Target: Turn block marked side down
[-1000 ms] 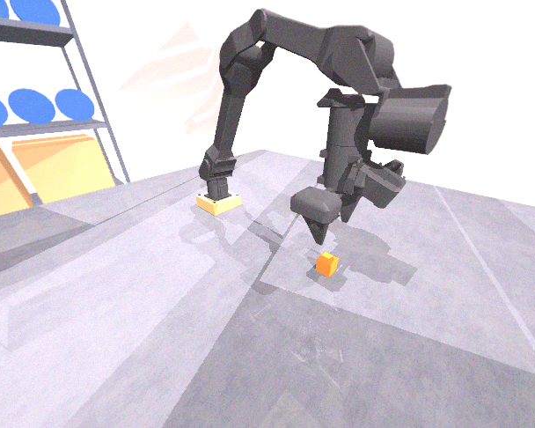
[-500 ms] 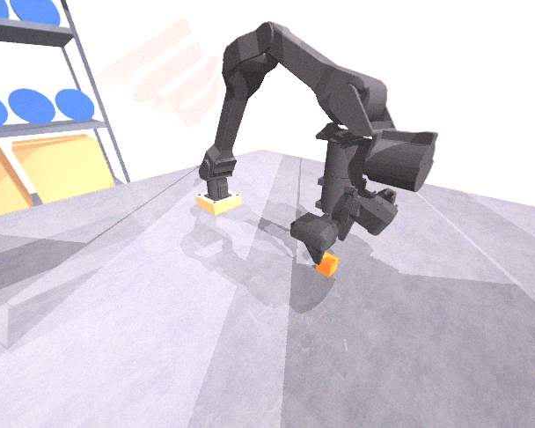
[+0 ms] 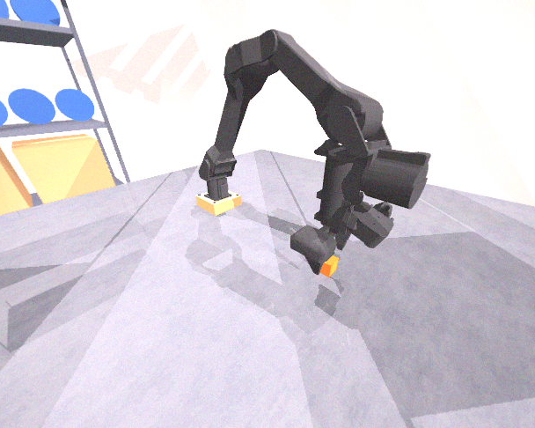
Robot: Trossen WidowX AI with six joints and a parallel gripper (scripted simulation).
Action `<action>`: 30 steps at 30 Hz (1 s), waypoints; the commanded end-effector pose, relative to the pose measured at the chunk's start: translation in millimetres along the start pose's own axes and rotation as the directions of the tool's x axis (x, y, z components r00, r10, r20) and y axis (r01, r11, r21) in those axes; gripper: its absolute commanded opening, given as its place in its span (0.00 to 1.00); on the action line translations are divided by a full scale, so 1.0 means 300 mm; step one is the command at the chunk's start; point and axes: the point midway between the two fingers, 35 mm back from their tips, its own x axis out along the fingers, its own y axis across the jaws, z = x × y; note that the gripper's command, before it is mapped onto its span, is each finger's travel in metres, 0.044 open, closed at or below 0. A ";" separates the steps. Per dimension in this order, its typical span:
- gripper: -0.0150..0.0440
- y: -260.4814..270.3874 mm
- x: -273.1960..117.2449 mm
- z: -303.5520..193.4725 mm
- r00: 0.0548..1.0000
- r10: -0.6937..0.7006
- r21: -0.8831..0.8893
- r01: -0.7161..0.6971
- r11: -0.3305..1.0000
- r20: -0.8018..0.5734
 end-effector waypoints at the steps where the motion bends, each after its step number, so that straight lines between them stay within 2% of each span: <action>1: 1.00 -0.001 0.029 -0.006 1.000 -0.002 0.004 0.003 1.000 -0.006; 5: 1.00 -0.001 0.042 -0.007 1.000 -0.002 0.004 0.002 1.000 -0.006; 17: 0.47 -0.001 0.042 -0.007 1.000 -0.002 0.004 0.002 1.000 -0.006; 30: 0.32 -0.001 0.042 -0.007 1.000 -0.002 0.004 0.002 1.000 -0.006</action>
